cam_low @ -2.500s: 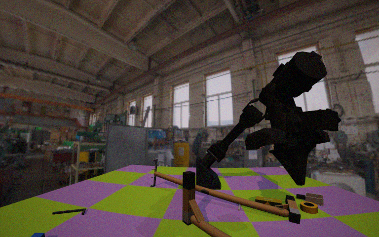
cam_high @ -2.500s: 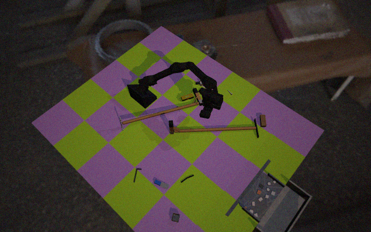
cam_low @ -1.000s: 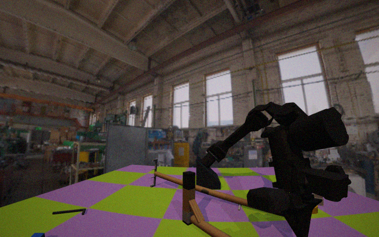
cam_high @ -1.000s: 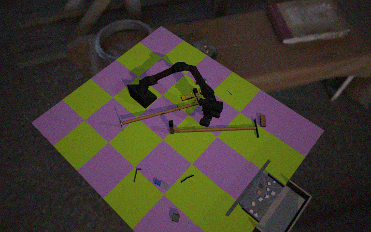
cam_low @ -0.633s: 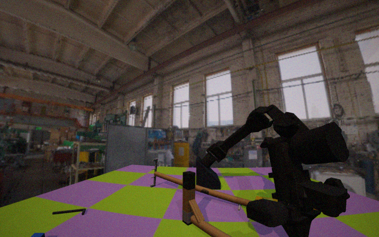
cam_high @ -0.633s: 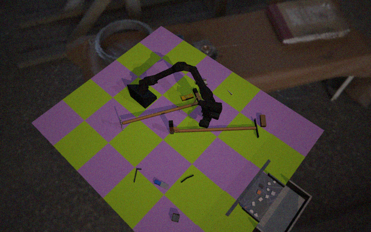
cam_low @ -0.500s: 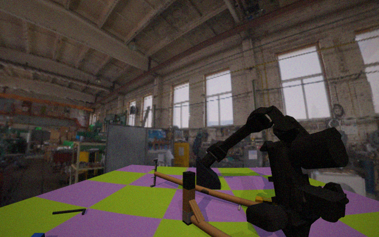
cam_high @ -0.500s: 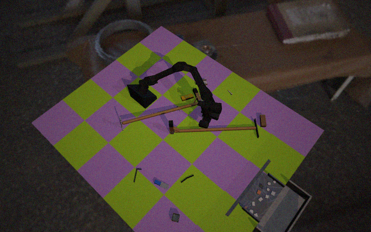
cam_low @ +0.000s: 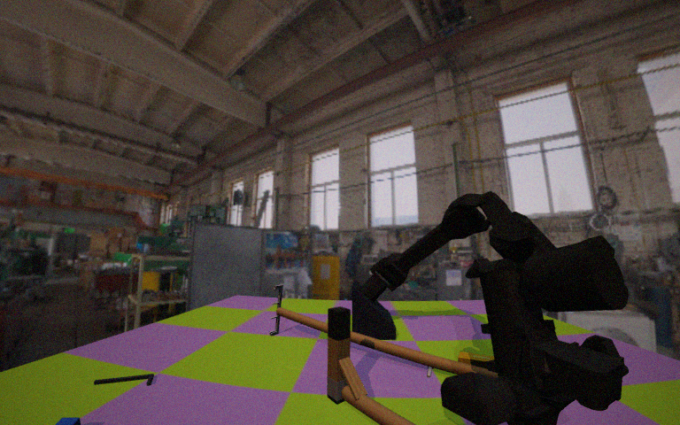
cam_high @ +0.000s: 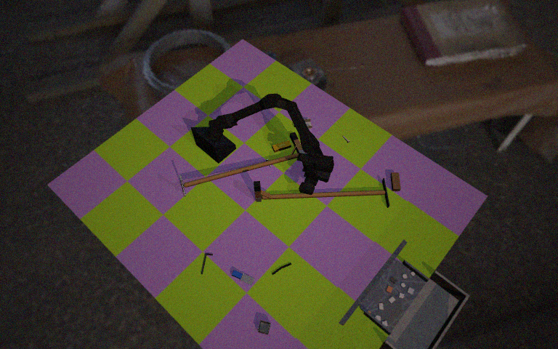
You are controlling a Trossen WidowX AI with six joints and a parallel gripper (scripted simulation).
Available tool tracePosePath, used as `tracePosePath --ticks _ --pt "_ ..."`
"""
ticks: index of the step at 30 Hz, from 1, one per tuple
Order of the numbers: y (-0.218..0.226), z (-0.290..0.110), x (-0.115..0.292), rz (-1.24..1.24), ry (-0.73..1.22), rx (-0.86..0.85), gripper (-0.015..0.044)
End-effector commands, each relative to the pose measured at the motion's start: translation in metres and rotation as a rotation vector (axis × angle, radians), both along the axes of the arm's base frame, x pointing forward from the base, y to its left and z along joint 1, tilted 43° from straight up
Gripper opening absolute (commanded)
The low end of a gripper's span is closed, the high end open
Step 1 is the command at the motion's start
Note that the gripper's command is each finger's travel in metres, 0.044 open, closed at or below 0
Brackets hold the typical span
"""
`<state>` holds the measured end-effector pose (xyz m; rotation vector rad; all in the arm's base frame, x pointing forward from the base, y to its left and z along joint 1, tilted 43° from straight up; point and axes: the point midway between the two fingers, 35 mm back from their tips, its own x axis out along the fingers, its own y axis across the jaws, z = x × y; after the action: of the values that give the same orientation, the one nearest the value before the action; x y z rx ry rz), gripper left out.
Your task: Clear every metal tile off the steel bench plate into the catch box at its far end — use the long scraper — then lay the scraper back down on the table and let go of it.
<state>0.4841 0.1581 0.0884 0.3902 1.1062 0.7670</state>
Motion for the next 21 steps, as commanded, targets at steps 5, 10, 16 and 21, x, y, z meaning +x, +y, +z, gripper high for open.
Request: tracePosePath --ticks 5,10,16,21 --pt "-0.003 -0.006 0.006 0.0 0.006 -0.005 0.0" --pt "-0.006 -0.008 0.01 0.0 0.006 -0.005 0.0" --pt "-0.008 -0.011 0.015 0.001 0.006 -0.005 0.0" --pt "-0.011 -0.013 0.019 0.001 0.006 -0.006 0.0"
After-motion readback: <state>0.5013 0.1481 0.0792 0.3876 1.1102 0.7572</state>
